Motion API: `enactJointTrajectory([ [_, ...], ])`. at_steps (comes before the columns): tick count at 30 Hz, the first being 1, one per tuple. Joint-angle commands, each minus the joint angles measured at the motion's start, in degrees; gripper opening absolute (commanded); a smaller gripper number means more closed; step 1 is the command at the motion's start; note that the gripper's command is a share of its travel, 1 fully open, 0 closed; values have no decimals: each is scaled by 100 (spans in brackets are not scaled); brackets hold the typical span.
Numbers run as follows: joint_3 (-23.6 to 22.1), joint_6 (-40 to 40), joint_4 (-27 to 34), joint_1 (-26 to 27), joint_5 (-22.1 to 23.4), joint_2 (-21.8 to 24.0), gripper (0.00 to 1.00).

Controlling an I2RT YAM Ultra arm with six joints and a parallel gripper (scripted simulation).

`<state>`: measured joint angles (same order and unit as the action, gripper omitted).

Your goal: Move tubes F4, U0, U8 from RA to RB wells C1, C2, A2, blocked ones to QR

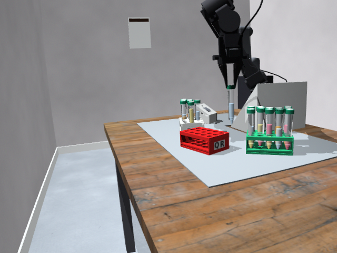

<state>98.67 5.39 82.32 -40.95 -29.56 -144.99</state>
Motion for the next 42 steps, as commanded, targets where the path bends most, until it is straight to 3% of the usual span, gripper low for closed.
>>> enactJointTrajectory([
  [1,230,-45,82,-152,72,183,0],
  [22,230,-45,82,-152,72,183,0],
  [24,333,33,111,-130,14,-82,0],
  [42,1212,238,388,161,-164,-581,0],
])
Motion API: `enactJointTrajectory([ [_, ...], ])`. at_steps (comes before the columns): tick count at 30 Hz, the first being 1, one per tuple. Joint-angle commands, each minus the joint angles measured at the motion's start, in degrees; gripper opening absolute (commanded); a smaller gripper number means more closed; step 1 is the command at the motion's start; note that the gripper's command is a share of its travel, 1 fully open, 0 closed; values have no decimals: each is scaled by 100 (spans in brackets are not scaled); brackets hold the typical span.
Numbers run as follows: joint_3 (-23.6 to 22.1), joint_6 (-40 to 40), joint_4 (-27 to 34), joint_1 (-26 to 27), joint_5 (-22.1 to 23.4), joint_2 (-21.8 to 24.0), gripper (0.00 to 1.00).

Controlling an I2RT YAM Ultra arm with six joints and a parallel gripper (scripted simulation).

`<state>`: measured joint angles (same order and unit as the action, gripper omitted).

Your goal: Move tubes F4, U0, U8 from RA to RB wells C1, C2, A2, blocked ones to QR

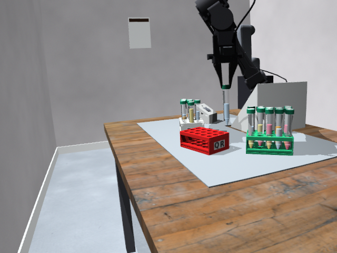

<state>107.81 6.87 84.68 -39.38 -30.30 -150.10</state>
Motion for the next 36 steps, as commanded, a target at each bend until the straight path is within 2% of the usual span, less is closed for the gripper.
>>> enactJointTrajectory([
  [1,359,101,172,-6,-96,-103,0],
  [8,670,156,279,39,-130,-276,0],
  [23,1662,332,532,211,-229,-810,0],
  [29,1797,359,532,162,-237,-874,0],
  [30,1684,352,532,216,-201,-776,0],
  [36,1684,352,532,216,-201,-775,0],
])
